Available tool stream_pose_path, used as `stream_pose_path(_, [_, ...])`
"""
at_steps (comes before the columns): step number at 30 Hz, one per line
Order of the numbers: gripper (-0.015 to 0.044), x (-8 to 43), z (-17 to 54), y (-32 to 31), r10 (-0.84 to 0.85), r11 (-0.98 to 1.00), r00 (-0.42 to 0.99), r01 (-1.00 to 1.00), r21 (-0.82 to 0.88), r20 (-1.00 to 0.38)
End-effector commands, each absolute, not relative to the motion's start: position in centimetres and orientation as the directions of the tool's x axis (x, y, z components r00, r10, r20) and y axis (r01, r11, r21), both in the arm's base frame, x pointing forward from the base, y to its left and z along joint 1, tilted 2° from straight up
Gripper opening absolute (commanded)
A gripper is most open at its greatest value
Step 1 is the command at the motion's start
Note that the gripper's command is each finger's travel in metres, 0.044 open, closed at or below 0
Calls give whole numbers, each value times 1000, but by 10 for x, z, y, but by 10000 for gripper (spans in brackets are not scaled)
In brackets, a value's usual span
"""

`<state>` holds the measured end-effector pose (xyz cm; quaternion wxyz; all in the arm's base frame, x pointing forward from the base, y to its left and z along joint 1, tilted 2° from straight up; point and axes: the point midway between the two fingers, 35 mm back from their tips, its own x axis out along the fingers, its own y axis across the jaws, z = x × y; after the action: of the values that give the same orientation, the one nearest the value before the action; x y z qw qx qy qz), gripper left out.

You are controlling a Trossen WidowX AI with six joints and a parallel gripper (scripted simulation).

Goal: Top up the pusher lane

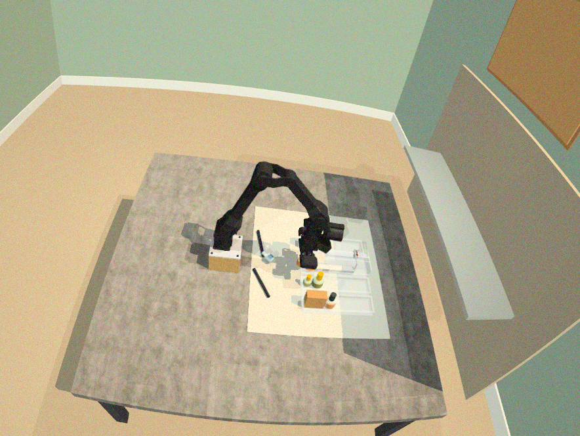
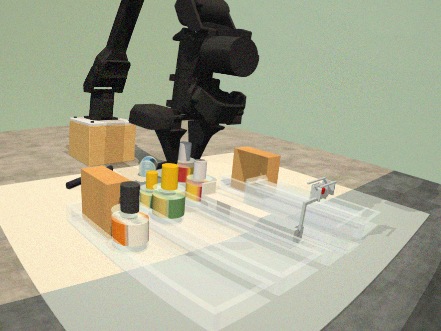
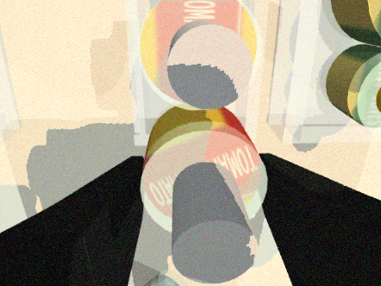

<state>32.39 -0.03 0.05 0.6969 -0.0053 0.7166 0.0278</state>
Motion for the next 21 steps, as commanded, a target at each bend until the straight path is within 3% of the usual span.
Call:
stream_pose_path(1, [0,337,5,0,34,999,8,-43,34,-999])
stream_pose_path(21, [0,344,7,1,34,999,9,-43,34,-999])
